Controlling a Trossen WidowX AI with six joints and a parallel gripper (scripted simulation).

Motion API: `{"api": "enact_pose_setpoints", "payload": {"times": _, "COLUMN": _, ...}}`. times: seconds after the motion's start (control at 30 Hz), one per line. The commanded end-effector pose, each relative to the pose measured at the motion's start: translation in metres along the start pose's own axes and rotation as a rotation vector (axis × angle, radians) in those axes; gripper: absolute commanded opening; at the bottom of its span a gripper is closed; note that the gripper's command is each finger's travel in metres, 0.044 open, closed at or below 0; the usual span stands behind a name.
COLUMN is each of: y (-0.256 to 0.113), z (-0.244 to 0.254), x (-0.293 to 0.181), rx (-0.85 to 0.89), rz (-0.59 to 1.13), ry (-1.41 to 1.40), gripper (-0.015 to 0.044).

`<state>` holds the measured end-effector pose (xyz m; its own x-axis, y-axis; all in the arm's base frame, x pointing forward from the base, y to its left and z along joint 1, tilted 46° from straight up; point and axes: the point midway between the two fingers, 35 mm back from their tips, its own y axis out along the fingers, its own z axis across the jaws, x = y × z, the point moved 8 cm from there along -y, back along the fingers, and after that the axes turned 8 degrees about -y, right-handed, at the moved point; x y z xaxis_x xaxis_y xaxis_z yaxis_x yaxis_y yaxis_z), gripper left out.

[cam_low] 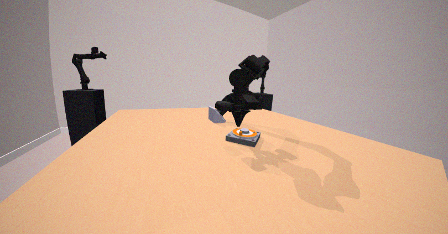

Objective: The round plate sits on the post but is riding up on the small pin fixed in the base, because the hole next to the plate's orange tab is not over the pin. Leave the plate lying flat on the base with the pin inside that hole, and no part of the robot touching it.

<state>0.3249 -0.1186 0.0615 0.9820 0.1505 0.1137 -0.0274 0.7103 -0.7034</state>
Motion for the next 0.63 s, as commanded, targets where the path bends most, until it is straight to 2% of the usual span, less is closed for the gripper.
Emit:
{"api": "enact_pose_setpoints", "payload": {"times": 0.0, "y": -0.0162, "z": 0.0002, "x": -0.0003, "rx": -0.005, "rz": -0.001, "ry": -0.006, "gripper": 0.0000}}
{"api": "enact_pose_setpoints", "payload": {"times": 0.6, "y": -0.0131, "z": -0.0003, "x": 0.0000, "rx": -0.003, "rz": -0.006, "ry": 0.001, "gripper": 0.0000}}
